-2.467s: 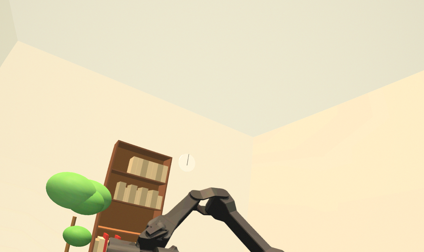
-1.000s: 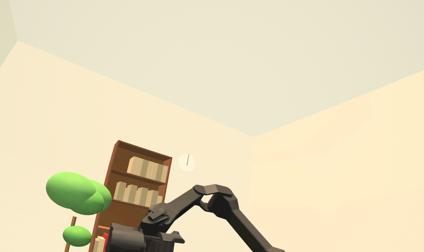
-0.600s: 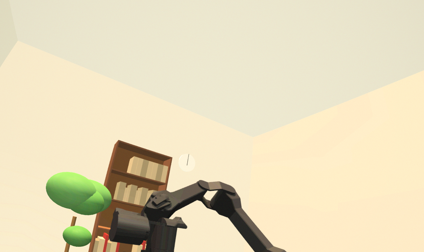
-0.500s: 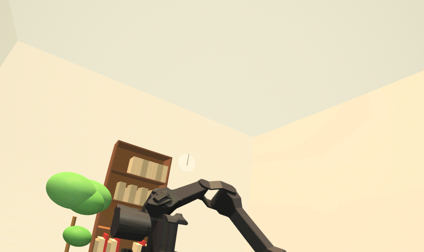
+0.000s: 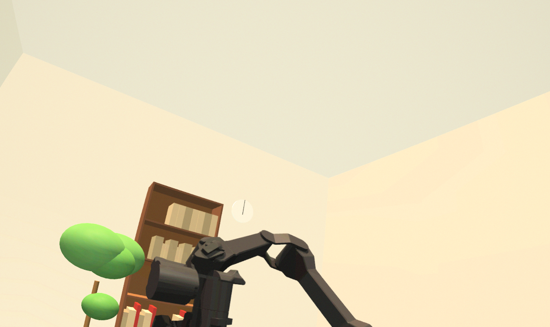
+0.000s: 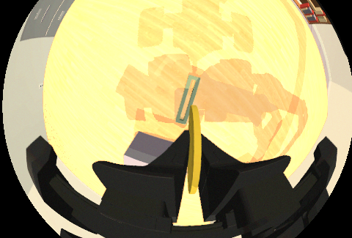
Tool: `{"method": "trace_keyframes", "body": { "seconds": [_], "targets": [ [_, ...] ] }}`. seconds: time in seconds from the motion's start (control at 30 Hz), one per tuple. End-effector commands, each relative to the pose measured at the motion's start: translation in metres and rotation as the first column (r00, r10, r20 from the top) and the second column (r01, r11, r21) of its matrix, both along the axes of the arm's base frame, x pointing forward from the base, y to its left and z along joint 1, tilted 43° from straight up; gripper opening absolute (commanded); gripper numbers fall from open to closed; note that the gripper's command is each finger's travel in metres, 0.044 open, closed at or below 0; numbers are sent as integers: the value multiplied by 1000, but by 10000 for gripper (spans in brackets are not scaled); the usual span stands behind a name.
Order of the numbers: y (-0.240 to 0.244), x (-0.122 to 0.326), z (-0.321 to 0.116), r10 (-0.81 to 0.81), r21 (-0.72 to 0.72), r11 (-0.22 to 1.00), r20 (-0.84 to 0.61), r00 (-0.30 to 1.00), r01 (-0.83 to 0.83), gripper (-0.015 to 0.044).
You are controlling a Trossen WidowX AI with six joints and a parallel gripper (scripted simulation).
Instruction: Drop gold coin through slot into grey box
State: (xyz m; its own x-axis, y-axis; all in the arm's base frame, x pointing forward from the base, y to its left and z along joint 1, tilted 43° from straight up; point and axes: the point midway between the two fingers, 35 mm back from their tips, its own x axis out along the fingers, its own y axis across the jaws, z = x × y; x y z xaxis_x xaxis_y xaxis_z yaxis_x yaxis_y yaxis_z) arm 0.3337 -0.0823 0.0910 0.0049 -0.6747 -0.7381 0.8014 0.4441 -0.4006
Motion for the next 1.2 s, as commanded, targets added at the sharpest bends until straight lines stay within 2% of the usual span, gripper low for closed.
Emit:
{"method": "trace_keyframes", "body": {
  "seconds": [0.0, 0.23, 0.47, 0.87, 1.1, 1.17],
  "targets": [
    [0, -1, 0, 92, 1, 996, -86, 992, -92, 0],
    [1, -2, 0, 262, 29, 964, -243, 934, -264, 0],
    [1, -3, -1, 418, 84, 904, -387, 822, -420, 0],
    [2, -5, -2, 624, 230, 743, -578, 526, -628, 0],
    [3, -6, -2, 696, 335, 629, -645, 316, -702, 0],
    [3, -6, -2, 701, 346, 617, -650, 294, -707, 0]
  ]
}}
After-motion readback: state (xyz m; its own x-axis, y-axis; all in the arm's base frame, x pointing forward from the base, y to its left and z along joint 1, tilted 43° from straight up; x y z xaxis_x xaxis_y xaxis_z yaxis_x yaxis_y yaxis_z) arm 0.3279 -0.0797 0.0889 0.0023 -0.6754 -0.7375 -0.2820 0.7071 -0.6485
